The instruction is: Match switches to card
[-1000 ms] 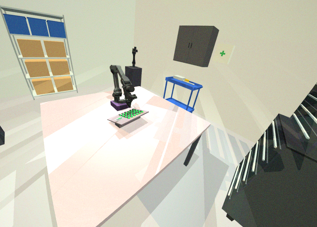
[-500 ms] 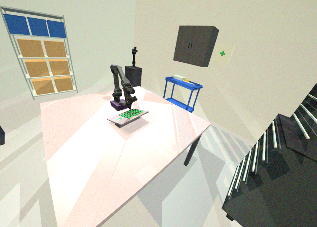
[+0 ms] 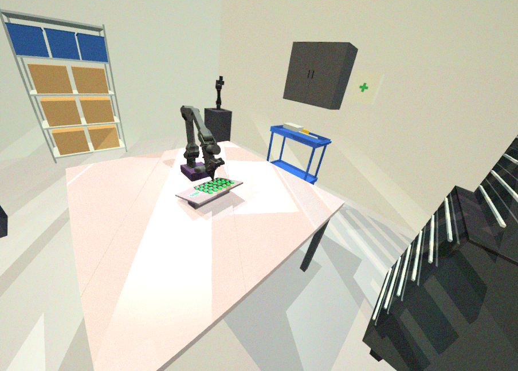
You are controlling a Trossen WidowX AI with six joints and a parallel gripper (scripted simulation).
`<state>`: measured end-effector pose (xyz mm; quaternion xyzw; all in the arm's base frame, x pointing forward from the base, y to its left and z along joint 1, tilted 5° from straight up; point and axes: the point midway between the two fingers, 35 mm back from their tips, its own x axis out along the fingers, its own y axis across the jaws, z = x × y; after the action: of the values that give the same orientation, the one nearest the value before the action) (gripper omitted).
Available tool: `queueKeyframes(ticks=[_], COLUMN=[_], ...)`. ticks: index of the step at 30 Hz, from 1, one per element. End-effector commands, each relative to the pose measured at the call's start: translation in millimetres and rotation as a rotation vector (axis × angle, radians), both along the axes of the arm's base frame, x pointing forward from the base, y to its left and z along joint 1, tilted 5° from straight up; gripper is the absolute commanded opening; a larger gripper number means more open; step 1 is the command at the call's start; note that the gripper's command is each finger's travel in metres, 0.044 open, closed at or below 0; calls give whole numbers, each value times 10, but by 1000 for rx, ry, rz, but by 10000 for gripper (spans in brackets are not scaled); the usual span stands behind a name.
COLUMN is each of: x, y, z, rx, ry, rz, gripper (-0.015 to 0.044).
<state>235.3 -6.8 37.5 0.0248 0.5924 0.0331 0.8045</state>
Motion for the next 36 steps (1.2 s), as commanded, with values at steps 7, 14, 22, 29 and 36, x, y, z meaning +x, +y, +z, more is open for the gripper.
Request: queueKeyframes(ticks=[7, 14, 22, 29, 36], x=[3, 5, 8, 11, 13], y=[-7, -6, -5, -4, -4], z=[-8, -17, -27, -36, -45], rx=[-4, -4, -4, -4, -4], ry=[0, 0, 0, 0, 0], rz=[-4, -4, -4, -4, -4], gripper=[0, 0, 0, 0, 0])
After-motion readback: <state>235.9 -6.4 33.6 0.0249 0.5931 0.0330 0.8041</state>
